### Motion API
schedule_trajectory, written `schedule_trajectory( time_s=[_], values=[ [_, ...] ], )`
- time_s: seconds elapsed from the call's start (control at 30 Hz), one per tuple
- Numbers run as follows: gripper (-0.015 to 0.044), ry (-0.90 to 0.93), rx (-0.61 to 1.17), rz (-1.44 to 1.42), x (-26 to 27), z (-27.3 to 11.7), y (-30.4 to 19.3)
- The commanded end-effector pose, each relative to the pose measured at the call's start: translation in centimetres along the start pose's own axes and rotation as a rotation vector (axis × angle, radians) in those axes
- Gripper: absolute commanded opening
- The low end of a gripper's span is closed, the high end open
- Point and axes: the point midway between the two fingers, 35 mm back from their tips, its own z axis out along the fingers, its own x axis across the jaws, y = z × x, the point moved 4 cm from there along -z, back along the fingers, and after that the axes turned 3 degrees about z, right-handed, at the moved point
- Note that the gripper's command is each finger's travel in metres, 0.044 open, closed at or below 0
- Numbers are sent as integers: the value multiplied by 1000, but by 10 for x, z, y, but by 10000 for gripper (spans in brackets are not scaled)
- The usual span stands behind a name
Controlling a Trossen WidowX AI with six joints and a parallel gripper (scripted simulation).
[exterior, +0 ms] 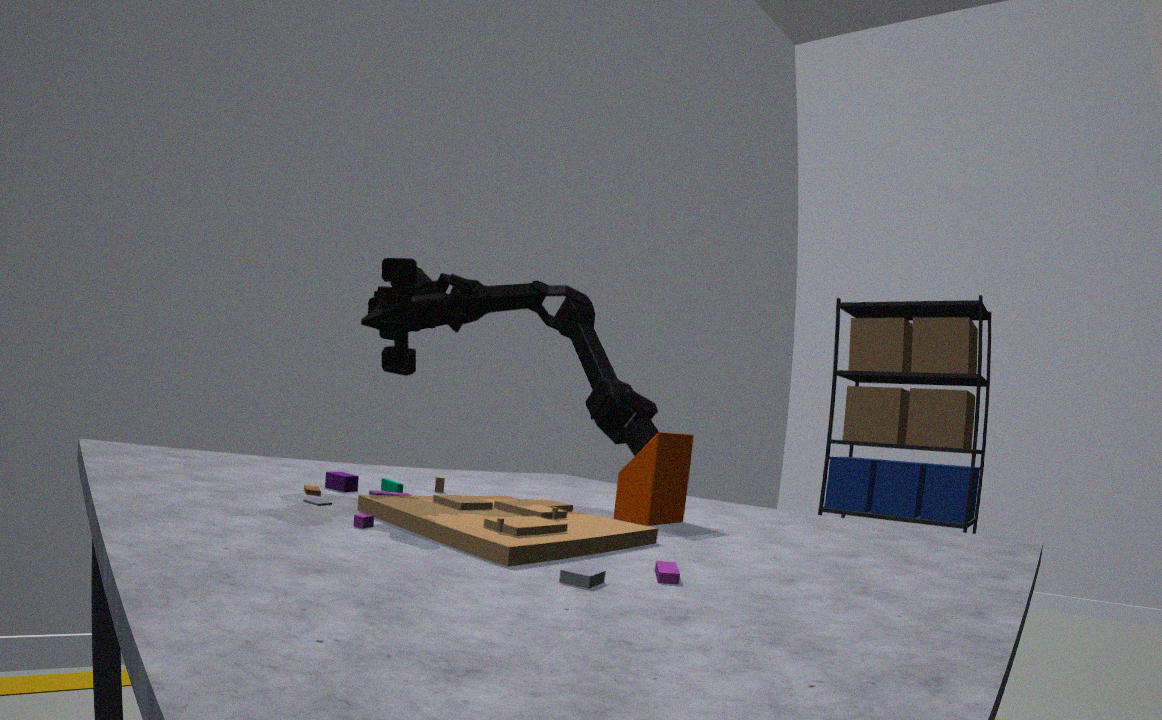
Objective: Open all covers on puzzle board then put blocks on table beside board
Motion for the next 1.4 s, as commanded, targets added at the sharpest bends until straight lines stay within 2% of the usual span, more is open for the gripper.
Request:
schedule_trajectory(
  time_s=[0.0,0.7,1.37],
  values=[
    [0,-84,53,-25,-13,13,-18],
    [0,-453,305,-215,-60,42,-98],
    [0,-835,617,-648,-108,35,-173]
  ],
)
